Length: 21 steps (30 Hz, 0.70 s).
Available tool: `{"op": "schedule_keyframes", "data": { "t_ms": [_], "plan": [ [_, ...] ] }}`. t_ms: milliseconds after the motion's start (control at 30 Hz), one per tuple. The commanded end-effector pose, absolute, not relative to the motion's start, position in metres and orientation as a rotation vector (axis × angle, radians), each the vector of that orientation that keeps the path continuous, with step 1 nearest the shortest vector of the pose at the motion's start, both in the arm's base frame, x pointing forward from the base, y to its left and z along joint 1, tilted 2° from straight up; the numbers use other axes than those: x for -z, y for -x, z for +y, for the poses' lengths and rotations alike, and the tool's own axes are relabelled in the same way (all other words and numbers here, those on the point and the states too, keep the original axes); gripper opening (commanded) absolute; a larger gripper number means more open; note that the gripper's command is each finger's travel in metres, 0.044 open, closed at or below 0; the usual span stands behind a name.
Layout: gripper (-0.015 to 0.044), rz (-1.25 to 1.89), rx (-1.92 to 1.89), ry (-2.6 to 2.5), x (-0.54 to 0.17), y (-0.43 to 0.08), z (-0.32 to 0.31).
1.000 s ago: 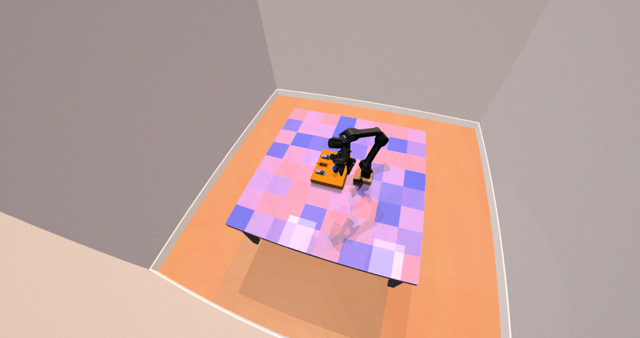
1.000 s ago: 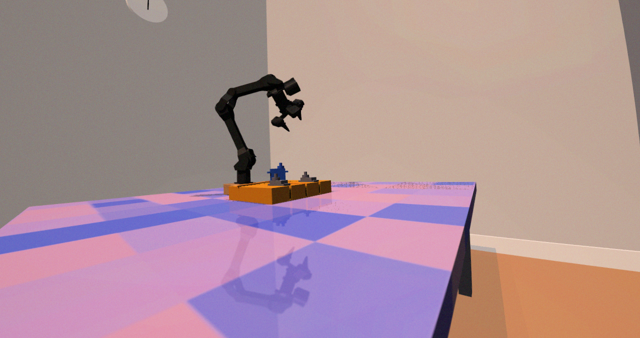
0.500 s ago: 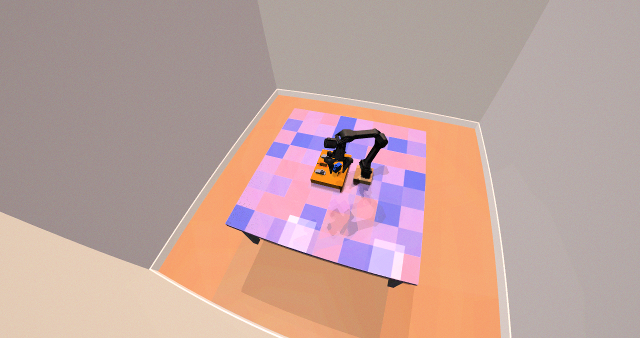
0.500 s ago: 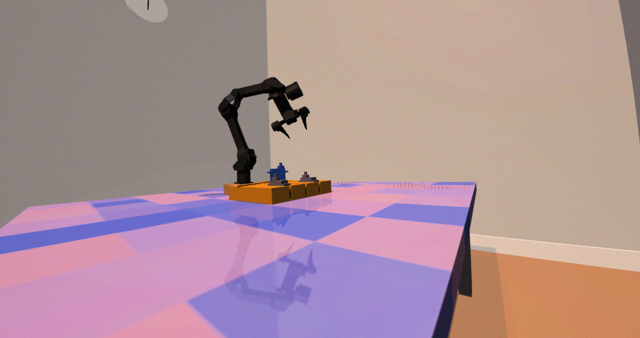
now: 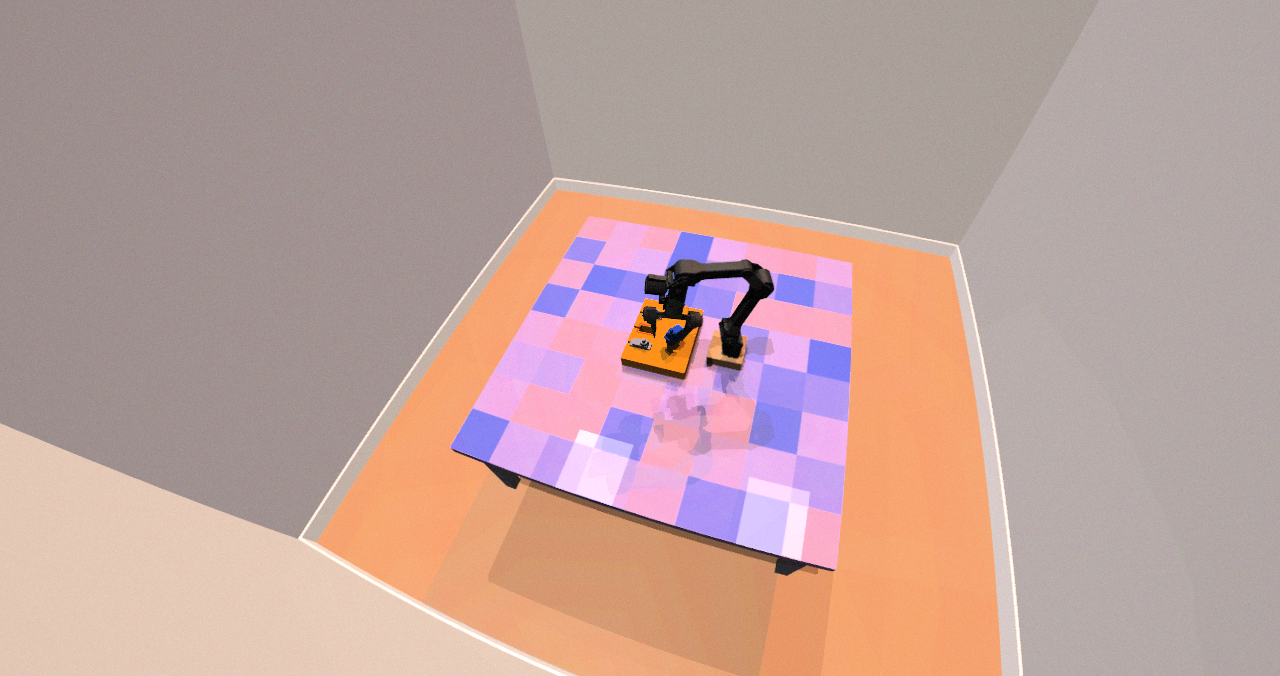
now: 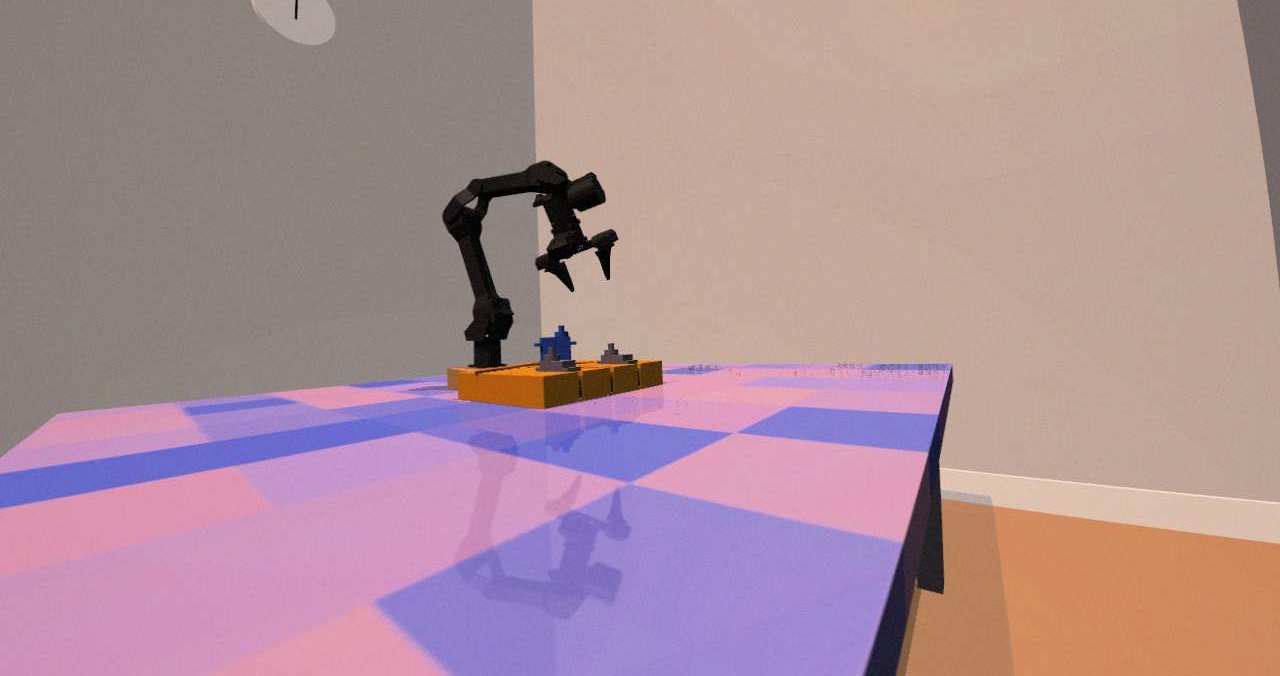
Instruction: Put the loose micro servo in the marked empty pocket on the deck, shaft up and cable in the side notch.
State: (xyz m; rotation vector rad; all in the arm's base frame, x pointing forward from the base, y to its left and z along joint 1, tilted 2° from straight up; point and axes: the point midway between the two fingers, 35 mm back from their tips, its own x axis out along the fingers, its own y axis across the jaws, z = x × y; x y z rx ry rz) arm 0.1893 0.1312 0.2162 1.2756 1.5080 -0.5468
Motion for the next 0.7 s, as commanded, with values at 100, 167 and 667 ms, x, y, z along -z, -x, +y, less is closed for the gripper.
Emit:
{"op": "schedule_keyframes", "data": {
  "t_ms": [100,167,667],
  "plan": [
    [0.044,1.385,0.817,-1.379,-0.193,-0.201,0.1],
    [0.044,1.348,0.886,-1.405,-0.188,-0.203,0.092],
    [0.044,1.021,1.372,-1.569,-0.152,-0.207,0.03]
  ]
}}
